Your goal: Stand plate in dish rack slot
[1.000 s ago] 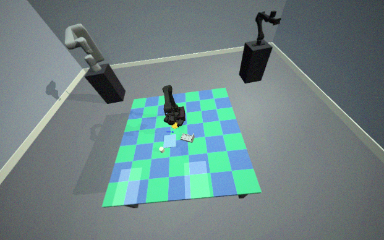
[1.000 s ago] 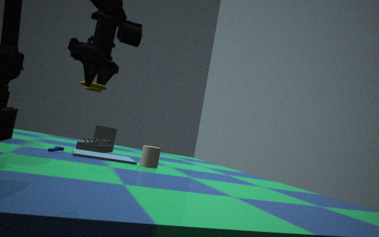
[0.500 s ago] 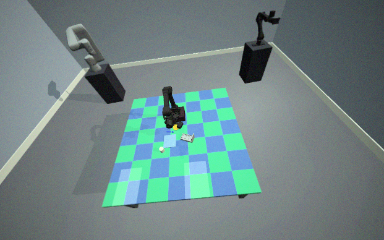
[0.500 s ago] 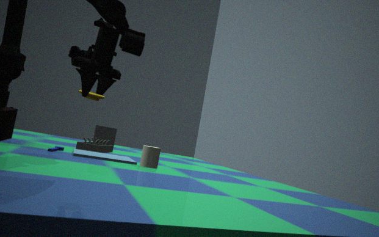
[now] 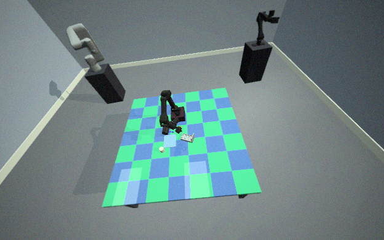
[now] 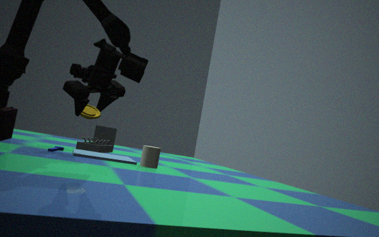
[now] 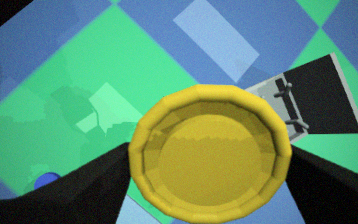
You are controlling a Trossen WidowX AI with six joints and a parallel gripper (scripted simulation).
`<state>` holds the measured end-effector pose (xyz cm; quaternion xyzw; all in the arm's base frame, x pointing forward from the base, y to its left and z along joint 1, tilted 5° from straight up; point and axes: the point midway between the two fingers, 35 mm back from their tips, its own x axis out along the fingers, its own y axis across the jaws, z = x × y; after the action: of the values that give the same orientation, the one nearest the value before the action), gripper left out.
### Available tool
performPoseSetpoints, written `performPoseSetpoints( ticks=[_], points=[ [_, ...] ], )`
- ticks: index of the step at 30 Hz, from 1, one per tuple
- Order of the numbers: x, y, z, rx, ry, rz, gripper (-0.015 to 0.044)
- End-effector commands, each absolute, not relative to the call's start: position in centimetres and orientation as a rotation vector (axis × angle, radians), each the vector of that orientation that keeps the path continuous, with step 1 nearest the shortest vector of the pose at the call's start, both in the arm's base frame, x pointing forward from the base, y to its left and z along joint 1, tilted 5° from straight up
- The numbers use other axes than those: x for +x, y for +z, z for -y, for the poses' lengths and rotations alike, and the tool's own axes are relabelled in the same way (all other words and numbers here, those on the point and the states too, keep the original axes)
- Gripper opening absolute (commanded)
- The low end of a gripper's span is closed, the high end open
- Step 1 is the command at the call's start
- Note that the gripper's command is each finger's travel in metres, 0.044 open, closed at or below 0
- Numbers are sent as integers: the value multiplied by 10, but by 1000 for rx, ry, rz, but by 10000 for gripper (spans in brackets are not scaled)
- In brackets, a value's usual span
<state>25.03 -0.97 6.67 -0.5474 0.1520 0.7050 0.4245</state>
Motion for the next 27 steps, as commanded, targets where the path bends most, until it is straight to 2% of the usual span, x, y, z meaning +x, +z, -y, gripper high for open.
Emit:
performPoseSetpoints(
  ticks=[1, 27],
  points=[
    [250, 53, 8, -1229, 1710, -340, 0],
    [255, 14, 22, -566, 1212, -125, 0]
  ],
)
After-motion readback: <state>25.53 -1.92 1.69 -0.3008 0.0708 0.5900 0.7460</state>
